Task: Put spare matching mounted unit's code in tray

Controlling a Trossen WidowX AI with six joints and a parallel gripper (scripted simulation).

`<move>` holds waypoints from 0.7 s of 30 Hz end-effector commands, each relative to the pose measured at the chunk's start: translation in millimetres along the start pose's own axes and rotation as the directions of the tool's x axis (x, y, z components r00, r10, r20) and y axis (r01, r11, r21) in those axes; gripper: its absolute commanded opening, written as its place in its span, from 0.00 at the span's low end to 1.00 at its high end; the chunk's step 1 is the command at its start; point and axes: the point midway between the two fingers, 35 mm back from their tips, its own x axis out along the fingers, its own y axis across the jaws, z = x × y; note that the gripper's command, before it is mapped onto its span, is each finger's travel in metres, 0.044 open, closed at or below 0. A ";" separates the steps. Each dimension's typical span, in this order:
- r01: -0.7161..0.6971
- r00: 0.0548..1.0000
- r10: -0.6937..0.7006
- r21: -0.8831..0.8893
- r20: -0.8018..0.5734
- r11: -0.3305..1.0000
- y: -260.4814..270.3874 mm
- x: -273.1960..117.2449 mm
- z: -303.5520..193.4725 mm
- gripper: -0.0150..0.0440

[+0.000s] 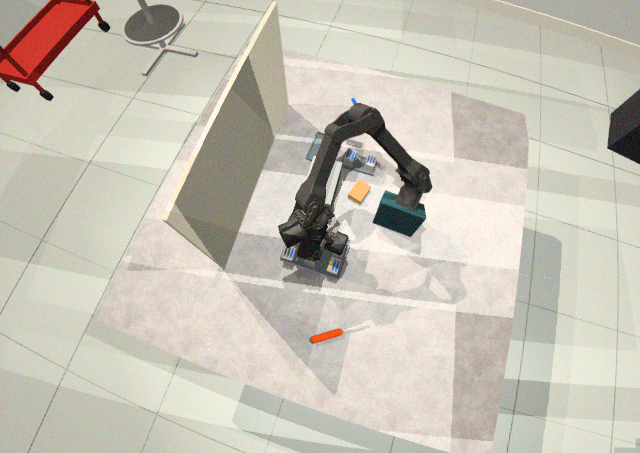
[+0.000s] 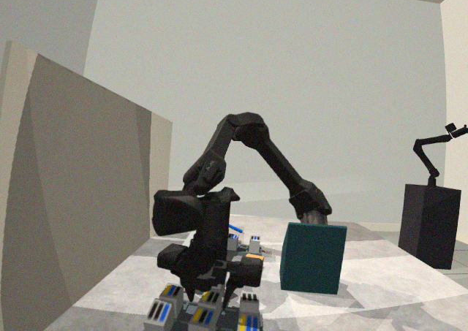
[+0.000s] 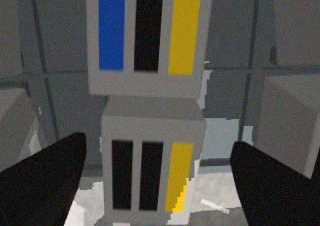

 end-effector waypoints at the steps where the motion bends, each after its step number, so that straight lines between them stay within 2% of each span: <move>1: -0.002 1.000 0.001 -0.008 -0.006 1.000 1.3 6.9 -1.7 0.76; 14: -0.002 1.000 0.002 -0.007 -0.008 1.000 3.0 20.5 -3.3 0.76; 19: -0.003 1.000 0.003 -0.001 -0.005 1.000 2.9 19.3 -2.7 0.54; 21: -0.003 1.000 0.003 -0.001 -0.005 1.000 2.9 19.3 -2.7 0.52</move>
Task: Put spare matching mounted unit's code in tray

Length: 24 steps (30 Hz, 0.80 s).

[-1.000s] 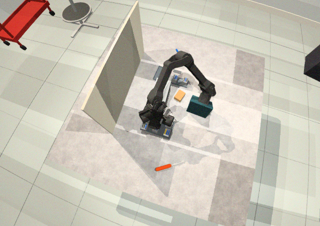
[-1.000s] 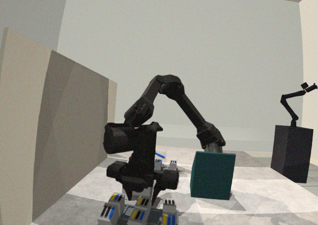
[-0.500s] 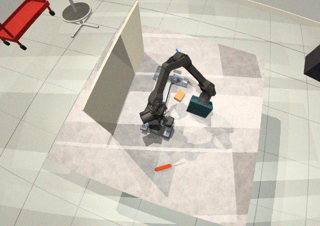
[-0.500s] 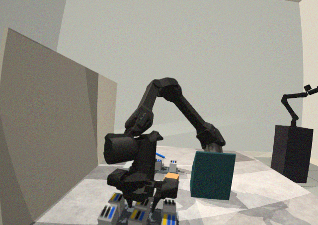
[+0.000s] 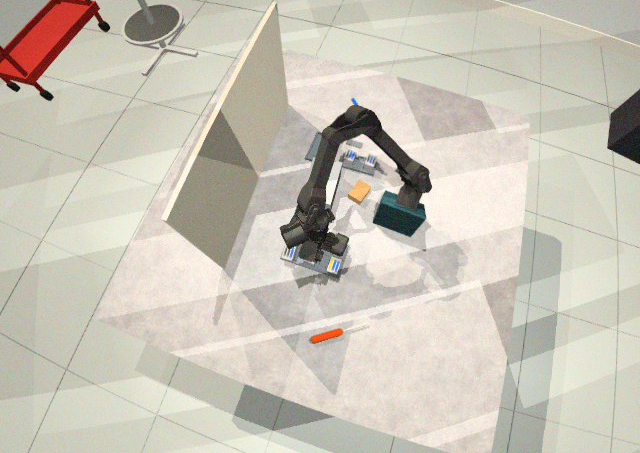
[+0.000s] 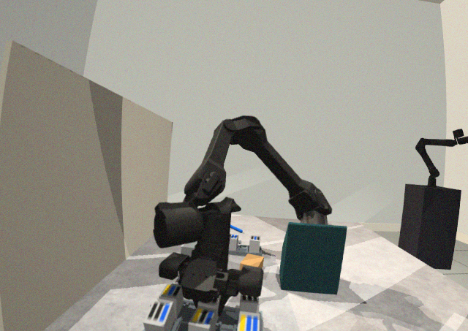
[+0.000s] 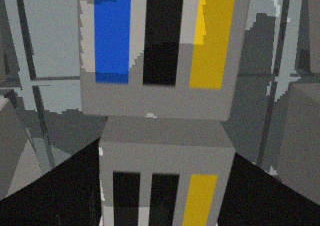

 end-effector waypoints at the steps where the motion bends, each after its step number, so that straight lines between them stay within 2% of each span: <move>1: 0.000 1.000 0.000 0.000 0.000 1.000 -0.2 -0.2 0.1 0.51; 5: 0.000 1.000 0.000 0.000 0.000 1.000 -0.2 -0.2 0.1 0.46; 10: 0.000 1.000 0.000 0.000 0.000 1.000 -0.2 -0.2 0.1 0.25; 18: 0.000 1.000 0.000 0.000 0.001 1.000 -0.3 -1.4 0.2 0.25; 24: 0.001 1.000 -0.001 -0.004 0.003 1.000 -2.2 -43.3 2.2 0.25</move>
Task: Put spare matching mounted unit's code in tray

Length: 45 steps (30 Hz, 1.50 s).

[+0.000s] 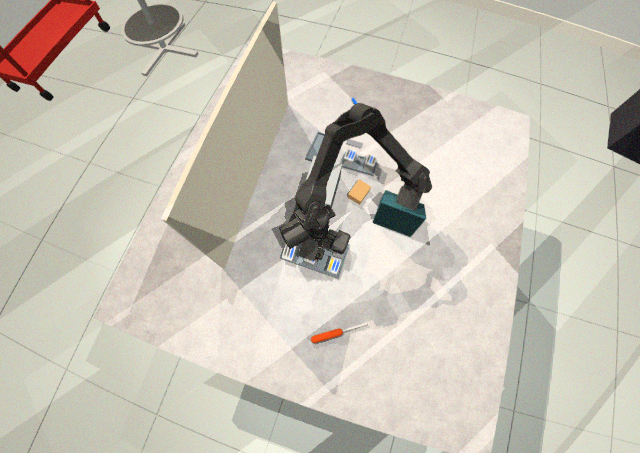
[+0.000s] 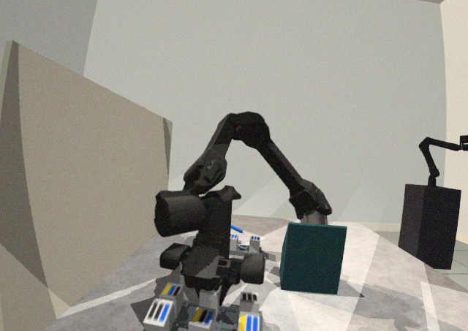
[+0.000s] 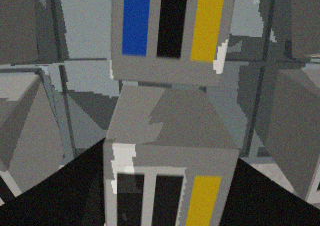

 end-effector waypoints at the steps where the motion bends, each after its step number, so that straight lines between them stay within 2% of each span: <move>1: 0.012 1.000 -0.012 0.011 0.015 1.000 -3.1 -28.9 2.6 0.25; 5: 0.012 1.000 -0.012 0.008 0.014 1.000 -0.7 -55.9 0.9 0.25; 11: 0.023 1.000 -0.023 0.005 0.022 1.000 -3.6 -64.1 3.3 0.25; 22: 0.011 1.000 -0.012 0.007 0.016 1.000 -3.0 -126.8 3.5 0.25; 26: 0.010 1.000 -0.011 0.006 0.019 1.000 -6.6 -132.0 -0.1 0.25; 45: 0.021 0.997 -0.020 -0.010 0.076 1.000 -103.6 -147.2 -127.3 0.25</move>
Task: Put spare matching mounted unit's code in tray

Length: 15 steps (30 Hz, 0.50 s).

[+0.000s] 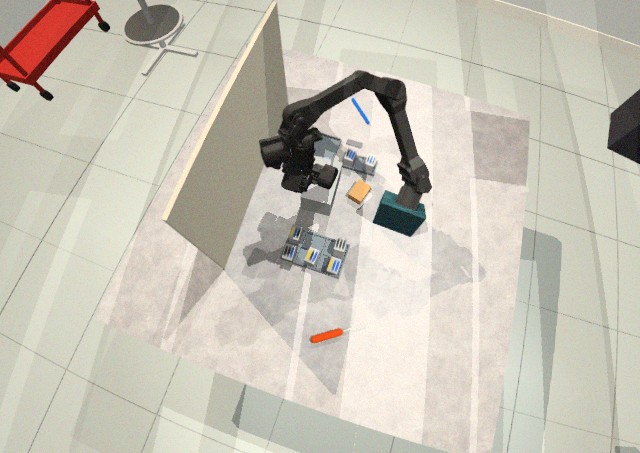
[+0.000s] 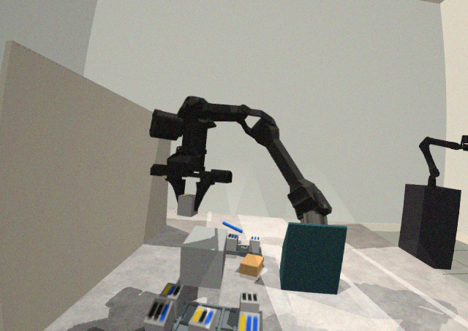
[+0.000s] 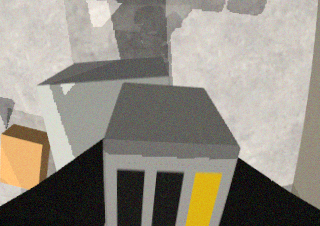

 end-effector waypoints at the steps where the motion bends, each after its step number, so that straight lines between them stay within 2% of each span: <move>1: 0.007 1.000 -0.007 -0.004 0.001 1.000 -13.4 -2.6 -27.0 0.25; 15: 0.015 1.000 -0.015 -0.003 -0.018 1.000 -39.2 -3.1 -145.7 0.25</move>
